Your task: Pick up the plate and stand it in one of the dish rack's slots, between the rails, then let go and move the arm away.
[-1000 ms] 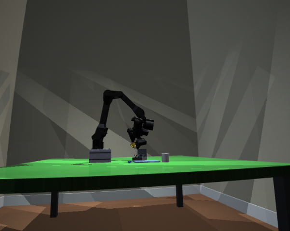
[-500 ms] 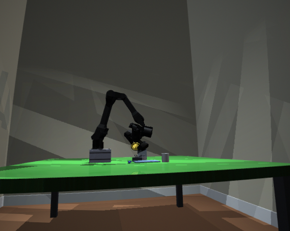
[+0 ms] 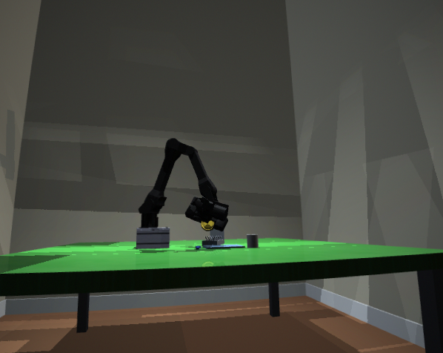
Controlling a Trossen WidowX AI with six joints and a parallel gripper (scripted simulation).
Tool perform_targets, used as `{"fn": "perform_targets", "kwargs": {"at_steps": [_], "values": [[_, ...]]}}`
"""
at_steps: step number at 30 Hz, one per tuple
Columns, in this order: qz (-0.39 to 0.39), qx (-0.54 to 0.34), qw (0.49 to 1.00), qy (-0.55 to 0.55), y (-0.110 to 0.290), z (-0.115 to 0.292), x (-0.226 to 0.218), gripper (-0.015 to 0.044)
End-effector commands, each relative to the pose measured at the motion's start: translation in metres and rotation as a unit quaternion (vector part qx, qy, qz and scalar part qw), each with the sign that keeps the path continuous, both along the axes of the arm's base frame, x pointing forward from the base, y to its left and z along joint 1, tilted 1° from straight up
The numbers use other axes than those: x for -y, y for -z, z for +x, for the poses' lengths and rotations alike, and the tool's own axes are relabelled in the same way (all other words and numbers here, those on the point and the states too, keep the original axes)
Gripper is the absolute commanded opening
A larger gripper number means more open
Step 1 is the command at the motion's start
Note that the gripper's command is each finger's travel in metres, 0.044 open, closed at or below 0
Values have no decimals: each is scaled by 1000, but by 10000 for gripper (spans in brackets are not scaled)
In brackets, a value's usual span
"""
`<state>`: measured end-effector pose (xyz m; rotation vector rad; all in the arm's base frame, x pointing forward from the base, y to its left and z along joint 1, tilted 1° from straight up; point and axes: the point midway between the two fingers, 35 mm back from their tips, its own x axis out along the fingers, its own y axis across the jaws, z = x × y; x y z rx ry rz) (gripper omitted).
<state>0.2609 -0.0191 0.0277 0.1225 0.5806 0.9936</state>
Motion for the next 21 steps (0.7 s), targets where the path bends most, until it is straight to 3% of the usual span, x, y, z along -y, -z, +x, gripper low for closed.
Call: {"fn": "perform_targets", "kwargs": {"at_steps": [1, 12, 21], "values": [[9, 64, 998, 4, 1, -2, 1, 0], [6, 226, 973, 34, -2, -5, 9, 0], [5, 236, 971, 37, -2, -5, 10, 0]]}}
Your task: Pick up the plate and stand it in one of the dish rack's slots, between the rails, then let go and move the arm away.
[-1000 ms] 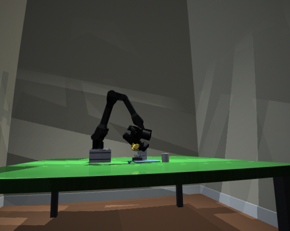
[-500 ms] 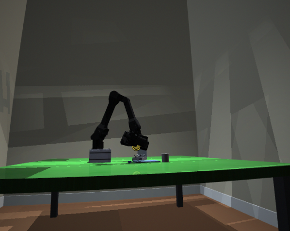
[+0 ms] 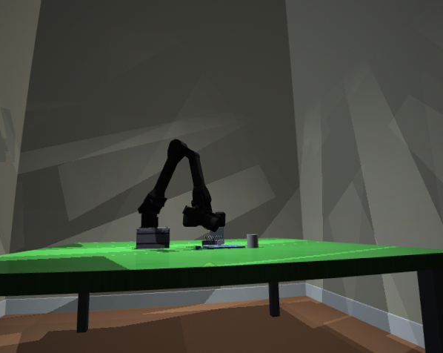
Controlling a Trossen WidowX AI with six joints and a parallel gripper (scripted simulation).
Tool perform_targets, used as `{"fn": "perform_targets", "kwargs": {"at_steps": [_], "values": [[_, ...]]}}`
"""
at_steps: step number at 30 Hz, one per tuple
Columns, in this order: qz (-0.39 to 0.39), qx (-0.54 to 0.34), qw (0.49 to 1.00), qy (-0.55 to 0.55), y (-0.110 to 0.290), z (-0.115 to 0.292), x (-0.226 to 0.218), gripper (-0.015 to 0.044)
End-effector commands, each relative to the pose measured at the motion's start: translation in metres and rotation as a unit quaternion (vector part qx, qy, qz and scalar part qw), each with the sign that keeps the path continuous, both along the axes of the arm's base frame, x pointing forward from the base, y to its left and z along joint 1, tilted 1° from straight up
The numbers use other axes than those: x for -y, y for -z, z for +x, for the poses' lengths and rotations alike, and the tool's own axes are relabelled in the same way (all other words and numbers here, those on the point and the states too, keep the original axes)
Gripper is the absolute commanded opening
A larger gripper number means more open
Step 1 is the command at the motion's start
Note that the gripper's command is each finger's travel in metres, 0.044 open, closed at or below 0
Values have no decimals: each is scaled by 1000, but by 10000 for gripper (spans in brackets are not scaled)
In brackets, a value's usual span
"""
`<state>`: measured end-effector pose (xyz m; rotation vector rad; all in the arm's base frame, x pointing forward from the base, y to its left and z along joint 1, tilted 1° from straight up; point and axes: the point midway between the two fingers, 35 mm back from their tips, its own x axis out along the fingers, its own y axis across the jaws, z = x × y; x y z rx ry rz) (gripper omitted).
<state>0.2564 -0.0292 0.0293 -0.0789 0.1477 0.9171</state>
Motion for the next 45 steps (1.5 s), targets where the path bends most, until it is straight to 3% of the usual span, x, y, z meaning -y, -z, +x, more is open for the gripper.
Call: {"fn": "perform_targets", "kwargs": {"at_steps": [1, 45], "values": [[1, 7, 1000, 2, 0, -1, 0, 0], [-12, 9, 1000, 0, 33, 19, -26, 0]]}}
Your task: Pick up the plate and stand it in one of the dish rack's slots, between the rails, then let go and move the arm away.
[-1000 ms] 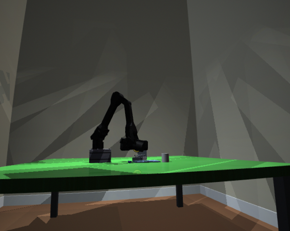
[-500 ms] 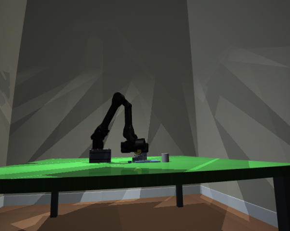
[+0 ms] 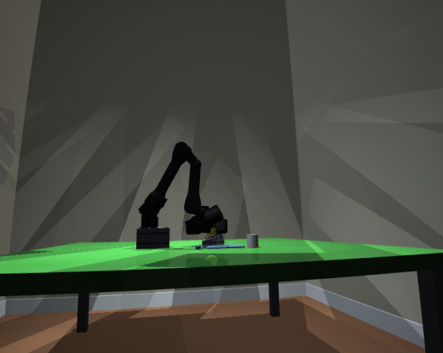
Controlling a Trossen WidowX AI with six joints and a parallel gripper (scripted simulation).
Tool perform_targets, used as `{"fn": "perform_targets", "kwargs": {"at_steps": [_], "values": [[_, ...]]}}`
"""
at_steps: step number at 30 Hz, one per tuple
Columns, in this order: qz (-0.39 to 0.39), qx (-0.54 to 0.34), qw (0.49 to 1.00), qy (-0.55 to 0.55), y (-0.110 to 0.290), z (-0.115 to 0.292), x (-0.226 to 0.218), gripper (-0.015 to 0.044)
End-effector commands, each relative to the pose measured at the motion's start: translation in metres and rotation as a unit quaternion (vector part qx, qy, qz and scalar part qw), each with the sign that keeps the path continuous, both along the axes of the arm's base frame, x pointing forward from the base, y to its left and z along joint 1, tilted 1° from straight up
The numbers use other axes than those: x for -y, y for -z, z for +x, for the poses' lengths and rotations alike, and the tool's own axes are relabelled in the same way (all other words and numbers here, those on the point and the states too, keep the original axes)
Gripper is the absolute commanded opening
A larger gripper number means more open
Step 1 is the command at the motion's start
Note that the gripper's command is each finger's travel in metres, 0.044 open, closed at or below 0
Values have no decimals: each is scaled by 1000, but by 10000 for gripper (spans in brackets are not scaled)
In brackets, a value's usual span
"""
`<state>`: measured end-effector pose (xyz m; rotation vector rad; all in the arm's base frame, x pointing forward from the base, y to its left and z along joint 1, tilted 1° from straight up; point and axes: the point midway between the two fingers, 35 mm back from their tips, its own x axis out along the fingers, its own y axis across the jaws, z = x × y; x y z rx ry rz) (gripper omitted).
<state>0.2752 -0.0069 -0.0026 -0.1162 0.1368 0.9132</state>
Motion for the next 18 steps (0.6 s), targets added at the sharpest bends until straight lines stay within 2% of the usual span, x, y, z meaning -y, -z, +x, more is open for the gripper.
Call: {"fn": "perform_targets", "kwargs": {"at_steps": [1, 9, 14, 18], "values": [[2, -4, 1000, 0, 1, 0, -5, 0], [1, -1, 1000, 0, 0, 3, -11, 0], [-1, 3, 1000, -1, 22, 3, -11, 0], [-1, 2, 1000, -1, 22, 3, -11, 0]]}}
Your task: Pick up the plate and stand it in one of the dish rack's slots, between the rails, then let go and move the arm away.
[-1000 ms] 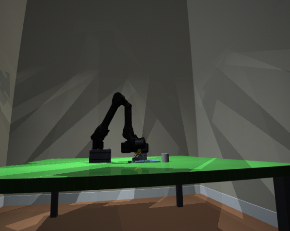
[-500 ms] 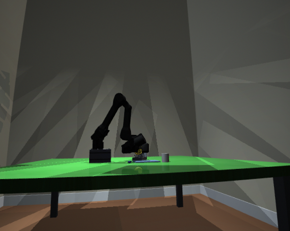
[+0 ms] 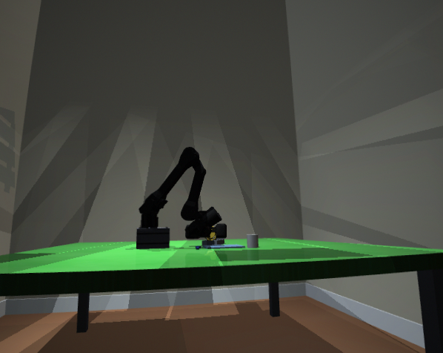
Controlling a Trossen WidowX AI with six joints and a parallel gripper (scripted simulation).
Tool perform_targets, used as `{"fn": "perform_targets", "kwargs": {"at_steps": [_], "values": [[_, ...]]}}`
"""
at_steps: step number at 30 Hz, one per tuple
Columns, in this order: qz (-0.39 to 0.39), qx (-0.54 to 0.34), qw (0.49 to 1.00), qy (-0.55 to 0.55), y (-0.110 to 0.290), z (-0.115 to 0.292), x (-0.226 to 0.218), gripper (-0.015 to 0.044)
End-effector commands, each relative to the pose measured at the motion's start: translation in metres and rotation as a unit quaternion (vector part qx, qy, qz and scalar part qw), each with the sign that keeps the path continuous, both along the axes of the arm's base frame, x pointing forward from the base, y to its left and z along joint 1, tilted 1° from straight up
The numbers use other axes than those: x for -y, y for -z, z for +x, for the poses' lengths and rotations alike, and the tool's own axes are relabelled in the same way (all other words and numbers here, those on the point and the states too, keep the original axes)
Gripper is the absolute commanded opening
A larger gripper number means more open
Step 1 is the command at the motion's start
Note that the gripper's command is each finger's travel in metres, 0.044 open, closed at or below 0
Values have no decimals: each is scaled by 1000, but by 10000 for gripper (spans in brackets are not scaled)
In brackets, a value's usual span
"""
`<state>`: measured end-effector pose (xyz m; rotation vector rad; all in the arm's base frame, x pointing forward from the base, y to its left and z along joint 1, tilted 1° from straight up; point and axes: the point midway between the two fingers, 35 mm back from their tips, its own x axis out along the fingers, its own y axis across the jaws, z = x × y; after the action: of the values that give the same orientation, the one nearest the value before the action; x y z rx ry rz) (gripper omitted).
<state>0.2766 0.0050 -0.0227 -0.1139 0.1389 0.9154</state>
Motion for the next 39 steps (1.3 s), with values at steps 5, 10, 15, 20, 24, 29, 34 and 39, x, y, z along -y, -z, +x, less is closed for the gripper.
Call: {"fn": "perform_targets", "kwargs": {"at_steps": [5, 10, 15, 20, 24, 29, 34, 39], "values": [[0, 1, 1000, 0, -2, 0, 0, 0], [0, 1, 1000, 0, -2, 0, 0, 0], [0, 1, 1000, 0, -1, 0, 0, 105], [0, 1, 1000, 0, -1, 0, 0, 236], [0, 1, 1000, 0, -1, 0, 0, 341], [0, 1, 1000, 0, -1, 0, 0, 400], [0, 1, 1000, 0, -1, 0, 0, 400], [3, 1, 1000, -2, -29, 7, 4, 400]]}}
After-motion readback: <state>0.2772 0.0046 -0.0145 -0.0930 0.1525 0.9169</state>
